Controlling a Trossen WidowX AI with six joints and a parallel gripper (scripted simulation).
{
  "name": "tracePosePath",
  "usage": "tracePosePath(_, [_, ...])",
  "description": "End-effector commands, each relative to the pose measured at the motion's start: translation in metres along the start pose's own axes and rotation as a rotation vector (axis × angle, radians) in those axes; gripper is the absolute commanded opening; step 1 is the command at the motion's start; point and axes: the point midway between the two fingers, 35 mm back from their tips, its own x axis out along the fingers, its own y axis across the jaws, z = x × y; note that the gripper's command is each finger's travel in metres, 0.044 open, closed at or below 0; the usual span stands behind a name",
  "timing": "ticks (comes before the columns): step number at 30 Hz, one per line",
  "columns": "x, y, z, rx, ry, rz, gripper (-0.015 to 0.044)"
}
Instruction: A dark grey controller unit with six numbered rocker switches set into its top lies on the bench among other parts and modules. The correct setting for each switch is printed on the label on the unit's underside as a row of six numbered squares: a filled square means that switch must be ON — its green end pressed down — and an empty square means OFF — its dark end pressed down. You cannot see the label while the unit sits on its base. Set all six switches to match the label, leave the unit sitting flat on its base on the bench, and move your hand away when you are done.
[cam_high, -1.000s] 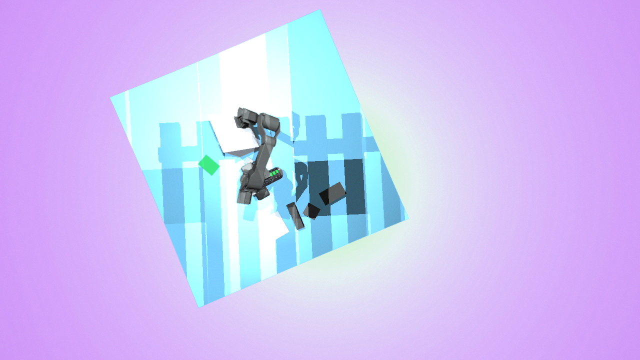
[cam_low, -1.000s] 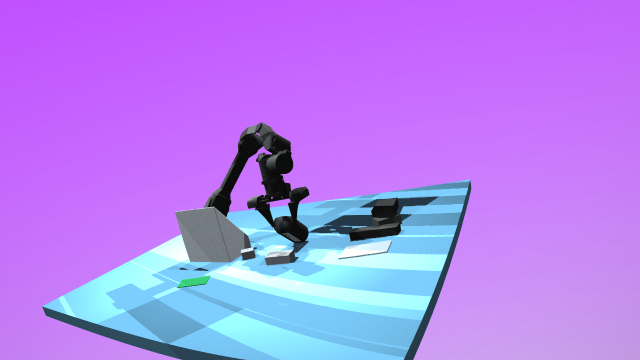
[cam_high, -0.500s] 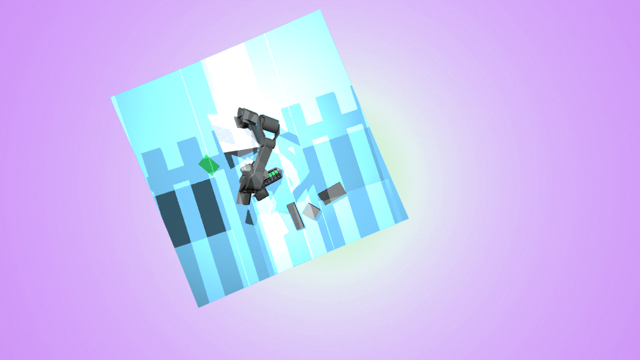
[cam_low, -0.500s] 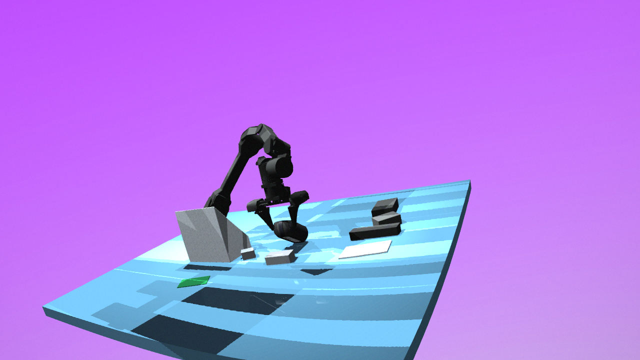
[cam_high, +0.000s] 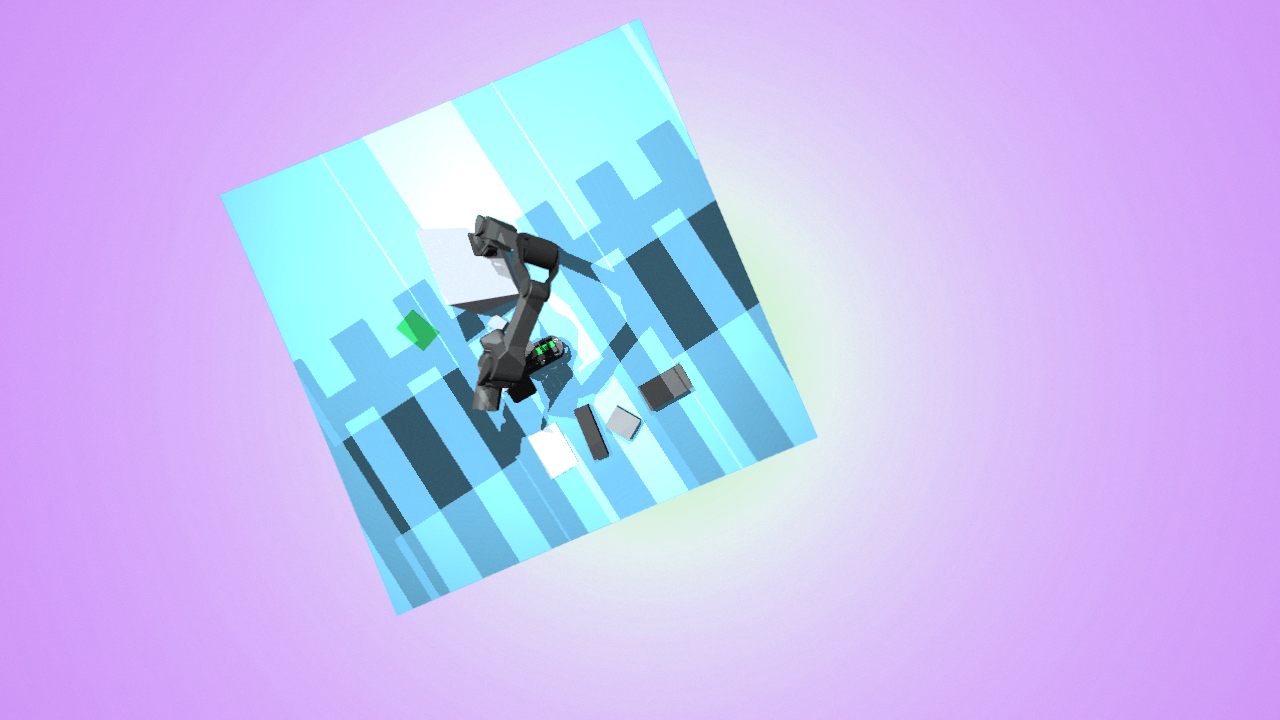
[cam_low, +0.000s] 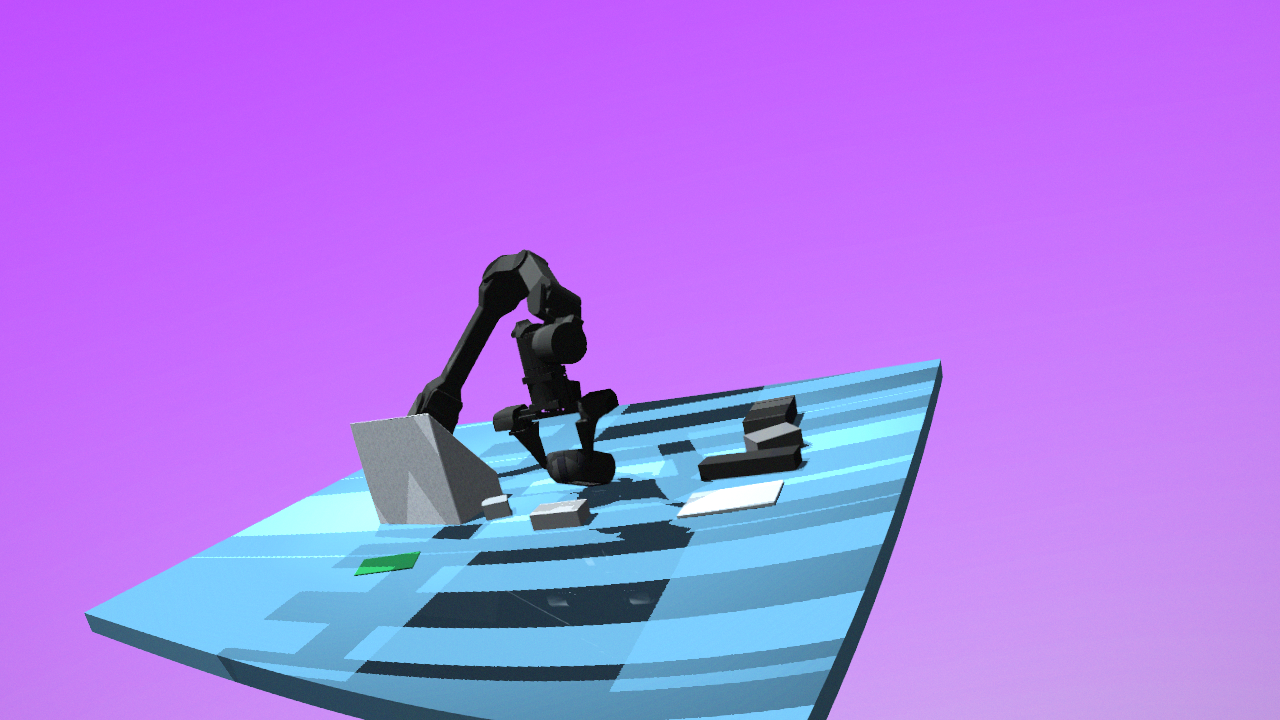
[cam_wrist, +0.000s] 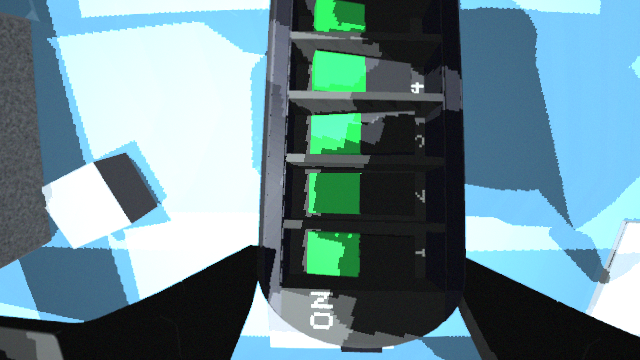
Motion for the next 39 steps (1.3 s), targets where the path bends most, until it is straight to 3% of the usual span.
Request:
tracePosePath(1, [0.008,0.001,0.004,0.001,-0.018,0.014,0.0338])
tracePosePath(39, [0.034,0.002,-0.008,0.001,-0.018,0.013,0.0338])
